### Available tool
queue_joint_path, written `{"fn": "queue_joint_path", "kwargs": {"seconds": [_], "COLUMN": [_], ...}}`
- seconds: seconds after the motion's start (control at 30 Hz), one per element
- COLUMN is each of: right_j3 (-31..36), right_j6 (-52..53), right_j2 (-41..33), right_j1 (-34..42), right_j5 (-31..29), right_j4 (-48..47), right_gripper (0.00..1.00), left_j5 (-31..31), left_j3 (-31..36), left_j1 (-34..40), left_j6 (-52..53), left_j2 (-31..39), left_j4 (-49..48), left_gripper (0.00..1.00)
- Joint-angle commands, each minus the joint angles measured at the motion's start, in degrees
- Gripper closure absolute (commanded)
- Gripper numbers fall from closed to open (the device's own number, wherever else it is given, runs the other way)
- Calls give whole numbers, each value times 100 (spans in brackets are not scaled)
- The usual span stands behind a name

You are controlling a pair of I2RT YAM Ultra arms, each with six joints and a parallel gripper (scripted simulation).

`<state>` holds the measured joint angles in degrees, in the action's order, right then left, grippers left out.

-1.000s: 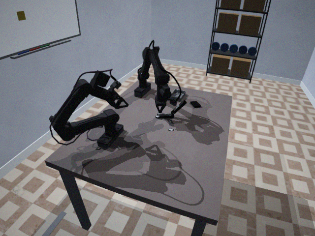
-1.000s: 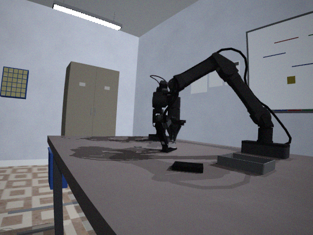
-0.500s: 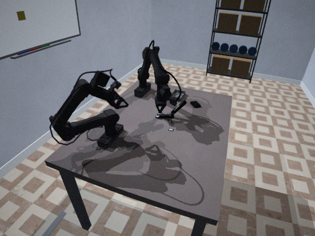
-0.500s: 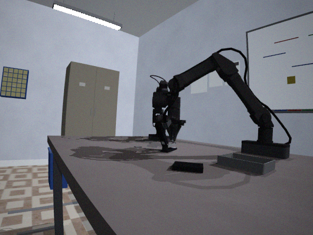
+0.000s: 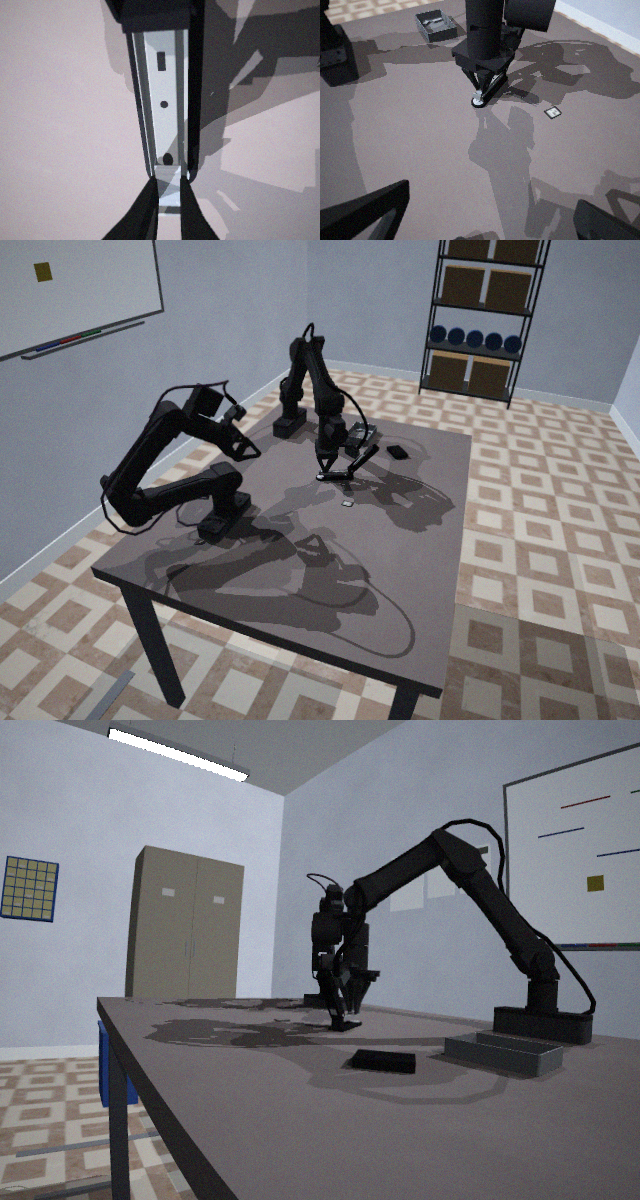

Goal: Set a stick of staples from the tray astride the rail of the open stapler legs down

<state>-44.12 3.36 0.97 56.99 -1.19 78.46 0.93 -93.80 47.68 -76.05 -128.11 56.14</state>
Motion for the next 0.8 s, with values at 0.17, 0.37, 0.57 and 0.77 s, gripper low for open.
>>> {"fn": "queue_joint_path", "kwargs": {"seconds": [0.17, 0.37, 0.57, 0.77], "right_j3": [14, 14, 14, 14], "right_j6": [-11, -11, -11, -11], "right_j2": [-74, -74, -74, -74], "right_j1": [-28, -28, -28, -28], "right_j5": [8, 8, 8, 8], "right_j4": [3, 3, 3, 3], "right_gripper": [0, 0, 0, 0], "left_j5": [-78, -78, -101, -111], "left_j3": [143, 204, 33, -73], "left_j1": [-92, -94, 3, 50], "left_j6": [-60, -50, -117, -142], "left_j2": [48, -12, 37, 44], "left_j4": [-293, -368, -123, 13], "left_gripper": [94, 94, 94, 94]}}
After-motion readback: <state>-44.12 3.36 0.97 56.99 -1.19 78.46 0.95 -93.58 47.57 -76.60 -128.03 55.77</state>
